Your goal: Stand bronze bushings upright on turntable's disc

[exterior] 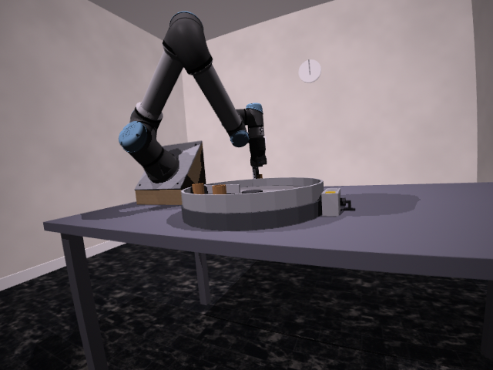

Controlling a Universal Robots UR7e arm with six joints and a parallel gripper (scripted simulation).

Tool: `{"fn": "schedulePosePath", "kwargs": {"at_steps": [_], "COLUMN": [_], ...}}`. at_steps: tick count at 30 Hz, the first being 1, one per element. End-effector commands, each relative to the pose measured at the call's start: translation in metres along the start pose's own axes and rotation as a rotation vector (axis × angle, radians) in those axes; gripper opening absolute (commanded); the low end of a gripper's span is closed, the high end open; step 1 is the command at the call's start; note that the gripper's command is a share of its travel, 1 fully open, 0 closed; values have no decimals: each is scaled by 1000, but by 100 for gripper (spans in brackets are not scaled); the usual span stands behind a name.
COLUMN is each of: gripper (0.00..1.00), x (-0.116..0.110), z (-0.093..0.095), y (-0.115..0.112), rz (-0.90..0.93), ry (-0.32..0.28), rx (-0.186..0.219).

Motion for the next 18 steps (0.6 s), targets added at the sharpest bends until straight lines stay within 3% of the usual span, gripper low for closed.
{"fn": "schedulePosePath", "kwargs": {"at_steps": [1, 3, 12, 18], "gripper": [0, 0, 0, 0], "x": [-1, -1, -1, -1], "z": [-35, -35, -68, -75], "y": [2, 2, 2, 2], "rz": [4, 4, 4, 4], "ry": [3, 3, 3, 3], "rx": [3, 3, 3, 3]}}
Point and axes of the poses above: the point where the finger pads meet when closed, its own z axis out along the fingers, its own y axis across the jaws, x = y × z, the point moved 2 cm from there along -z, back along the fingers, and after that the axes turned 2 degrees about z, right-handed, at the moved point
